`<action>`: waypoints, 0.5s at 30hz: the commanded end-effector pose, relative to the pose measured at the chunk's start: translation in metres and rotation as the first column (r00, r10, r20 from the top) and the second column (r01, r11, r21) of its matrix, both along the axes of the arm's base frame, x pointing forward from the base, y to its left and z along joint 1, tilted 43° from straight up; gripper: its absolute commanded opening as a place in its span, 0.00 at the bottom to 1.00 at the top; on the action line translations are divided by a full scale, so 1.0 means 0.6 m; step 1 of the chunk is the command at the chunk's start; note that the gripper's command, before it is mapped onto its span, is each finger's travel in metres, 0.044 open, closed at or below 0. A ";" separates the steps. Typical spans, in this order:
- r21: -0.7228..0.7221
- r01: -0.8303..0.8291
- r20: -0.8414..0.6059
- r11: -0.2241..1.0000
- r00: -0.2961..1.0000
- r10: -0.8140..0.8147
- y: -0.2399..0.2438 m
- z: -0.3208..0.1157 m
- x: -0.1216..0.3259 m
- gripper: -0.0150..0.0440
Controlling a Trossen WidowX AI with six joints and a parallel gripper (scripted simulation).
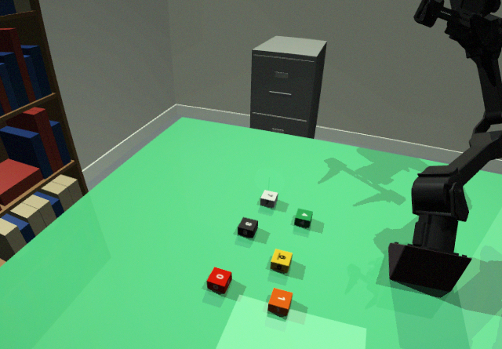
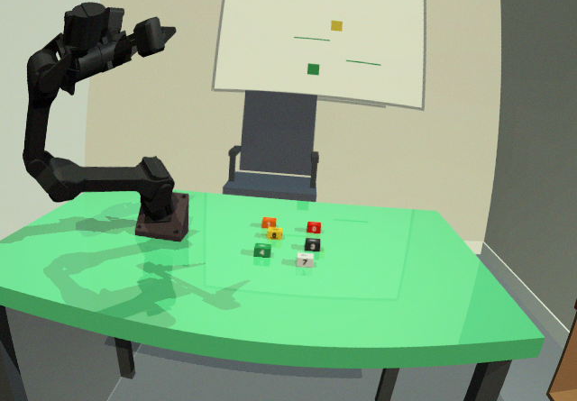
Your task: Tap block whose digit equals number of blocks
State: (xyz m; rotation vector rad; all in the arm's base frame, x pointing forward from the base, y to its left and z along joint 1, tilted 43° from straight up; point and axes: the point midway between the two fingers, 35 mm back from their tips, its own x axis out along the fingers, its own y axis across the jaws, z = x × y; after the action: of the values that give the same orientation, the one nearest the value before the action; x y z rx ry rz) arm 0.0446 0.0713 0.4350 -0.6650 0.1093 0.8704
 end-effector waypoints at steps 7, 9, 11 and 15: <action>-0.133 0.334 -0.375 0.933 0.855 -0.359 0.017 -0.096 0.161 0.93; -0.215 0.440 -0.459 0.872 0.743 -0.488 0.014 -0.139 0.208 0.93; -0.318 0.537 -0.512 0.781 0.596 -0.618 0.005 -0.189 0.252 0.93; -0.531 0.657 -0.499 0.535 0.268 -0.824 -0.027 -0.292 0.316 0.93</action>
State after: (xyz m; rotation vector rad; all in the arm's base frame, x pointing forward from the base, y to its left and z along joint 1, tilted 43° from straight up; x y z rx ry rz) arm 0.2153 0.0686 0.2956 -0.3730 1.0479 0.2737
